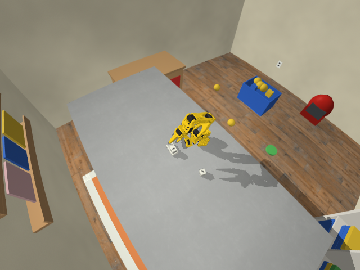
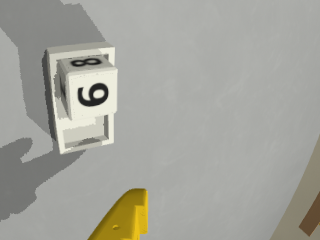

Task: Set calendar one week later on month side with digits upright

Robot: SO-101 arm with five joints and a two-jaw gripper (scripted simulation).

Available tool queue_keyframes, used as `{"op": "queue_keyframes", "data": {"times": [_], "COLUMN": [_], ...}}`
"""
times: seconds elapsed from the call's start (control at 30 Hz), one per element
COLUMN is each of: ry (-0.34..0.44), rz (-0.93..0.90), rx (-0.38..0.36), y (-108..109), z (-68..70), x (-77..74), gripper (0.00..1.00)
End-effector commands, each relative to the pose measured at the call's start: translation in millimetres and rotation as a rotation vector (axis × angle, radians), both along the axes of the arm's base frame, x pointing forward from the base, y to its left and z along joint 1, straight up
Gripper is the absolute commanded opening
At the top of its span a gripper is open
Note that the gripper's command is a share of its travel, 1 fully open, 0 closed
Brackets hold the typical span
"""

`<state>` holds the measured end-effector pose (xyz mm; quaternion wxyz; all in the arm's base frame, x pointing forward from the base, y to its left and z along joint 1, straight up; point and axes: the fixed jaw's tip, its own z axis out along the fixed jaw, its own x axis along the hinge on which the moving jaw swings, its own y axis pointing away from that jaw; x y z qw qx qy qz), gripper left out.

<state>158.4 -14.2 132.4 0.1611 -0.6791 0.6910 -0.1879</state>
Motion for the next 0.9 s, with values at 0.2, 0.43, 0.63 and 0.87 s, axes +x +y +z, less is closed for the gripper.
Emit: {"op": "queue_keyframes", "data": {"times": [0.2, 0.43, 0.63, 0.87], "ry": [-0.05, -0.021, 0.108, 0.26], "rz": [-0.088, -0.088, -0.088, -0.089], "rx": [0.003, 0.007, 0.021, 0.038], "y": [-11.7, -11.8, -11.9, -11.6], "z": [4.5, 0.7, -16.3, -36.3], "x": [0.0, 0.4, 1.1, -0.8], "gripper": [0.35, 0.35, 0.35, 0.35]}}
